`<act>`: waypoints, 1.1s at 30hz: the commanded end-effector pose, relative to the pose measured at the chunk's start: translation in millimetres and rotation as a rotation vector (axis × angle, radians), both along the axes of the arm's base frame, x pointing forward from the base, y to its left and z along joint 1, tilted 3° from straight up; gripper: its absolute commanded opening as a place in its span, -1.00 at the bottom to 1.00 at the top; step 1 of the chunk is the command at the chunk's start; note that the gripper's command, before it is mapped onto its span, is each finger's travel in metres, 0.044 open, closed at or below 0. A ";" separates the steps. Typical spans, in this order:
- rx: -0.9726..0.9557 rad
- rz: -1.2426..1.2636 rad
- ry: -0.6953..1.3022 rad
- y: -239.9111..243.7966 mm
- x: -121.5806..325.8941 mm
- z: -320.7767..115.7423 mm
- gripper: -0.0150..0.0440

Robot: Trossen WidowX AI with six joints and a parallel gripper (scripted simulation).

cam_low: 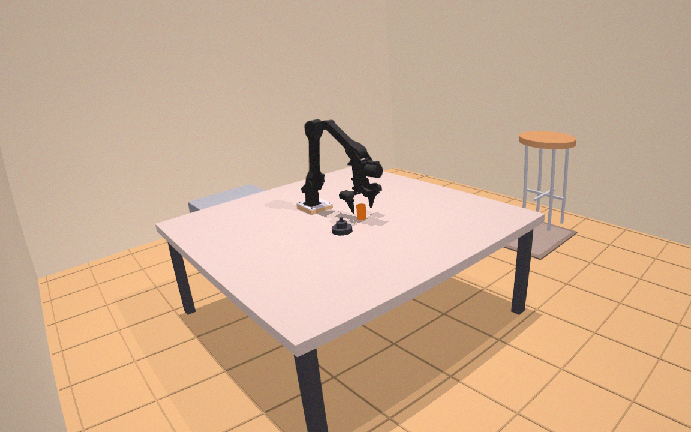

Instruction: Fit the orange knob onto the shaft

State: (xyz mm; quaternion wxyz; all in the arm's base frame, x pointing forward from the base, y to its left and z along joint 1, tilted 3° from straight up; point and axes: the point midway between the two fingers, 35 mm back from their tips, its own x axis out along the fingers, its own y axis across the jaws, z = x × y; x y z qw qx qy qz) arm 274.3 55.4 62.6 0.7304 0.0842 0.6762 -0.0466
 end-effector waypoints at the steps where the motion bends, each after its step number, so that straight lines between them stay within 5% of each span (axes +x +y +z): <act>1: -0.006 -0.005 0.016 -0.5 -1.8 -11.1 1.00; 13: -0.006 -0.005 0.017 -0.2 -2.5 -27.5 1.00; 23: -0.006 -0.005 0.017 -0.2 -2.5 -27.5 0.11; 29: -0.006 -0.005 0.017 -0.2 -2.5 -27.5 -0.03; 33: -0.006 -0.005 0.016 0.0 -0.8 -20.0 -0.38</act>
